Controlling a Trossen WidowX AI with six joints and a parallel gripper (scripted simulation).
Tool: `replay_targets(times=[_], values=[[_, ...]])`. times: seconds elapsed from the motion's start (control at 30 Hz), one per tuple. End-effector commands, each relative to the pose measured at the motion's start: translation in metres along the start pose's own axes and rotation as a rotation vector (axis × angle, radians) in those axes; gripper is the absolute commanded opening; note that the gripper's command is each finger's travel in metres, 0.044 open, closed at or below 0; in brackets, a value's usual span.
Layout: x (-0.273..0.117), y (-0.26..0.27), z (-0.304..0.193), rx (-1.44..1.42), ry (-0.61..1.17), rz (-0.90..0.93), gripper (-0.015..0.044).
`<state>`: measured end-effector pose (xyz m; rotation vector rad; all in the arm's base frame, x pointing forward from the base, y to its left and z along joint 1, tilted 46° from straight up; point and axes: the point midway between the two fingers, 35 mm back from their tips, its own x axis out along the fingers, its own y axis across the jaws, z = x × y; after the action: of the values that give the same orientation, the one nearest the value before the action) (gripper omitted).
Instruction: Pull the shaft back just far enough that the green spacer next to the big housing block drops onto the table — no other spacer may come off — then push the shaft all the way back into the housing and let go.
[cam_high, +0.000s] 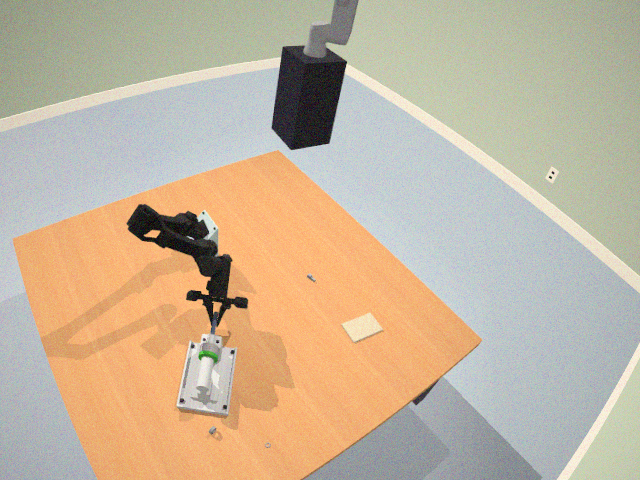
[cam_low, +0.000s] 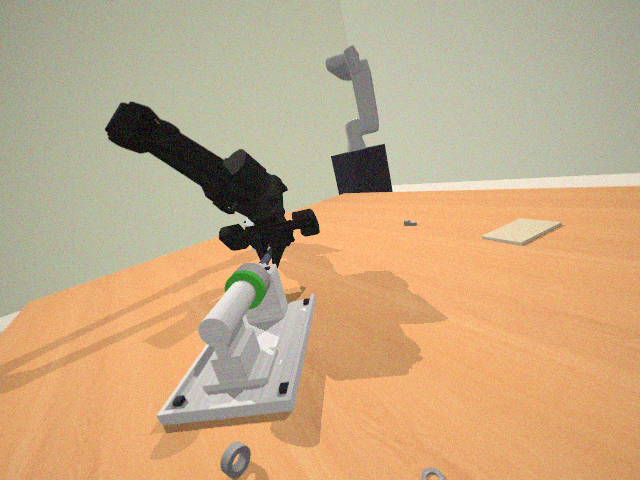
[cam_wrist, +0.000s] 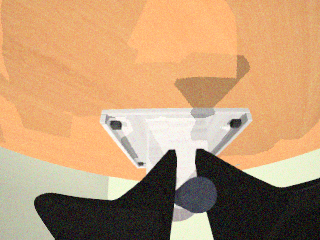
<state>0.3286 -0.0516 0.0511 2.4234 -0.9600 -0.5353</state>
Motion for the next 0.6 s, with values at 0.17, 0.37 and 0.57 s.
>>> replay_targets(times=[0.17,0.37,0.57], values=[[-0.0018,0.0001,0.0018,0.002,-0.001,-0.001,0.0000],[-0.0022,0.0001,0.0022,0.002,-0.001,-0.001,0.0000],[-0.0026,0.0001,0.0026,0.002,-0.001,-0.001,0.0000]])
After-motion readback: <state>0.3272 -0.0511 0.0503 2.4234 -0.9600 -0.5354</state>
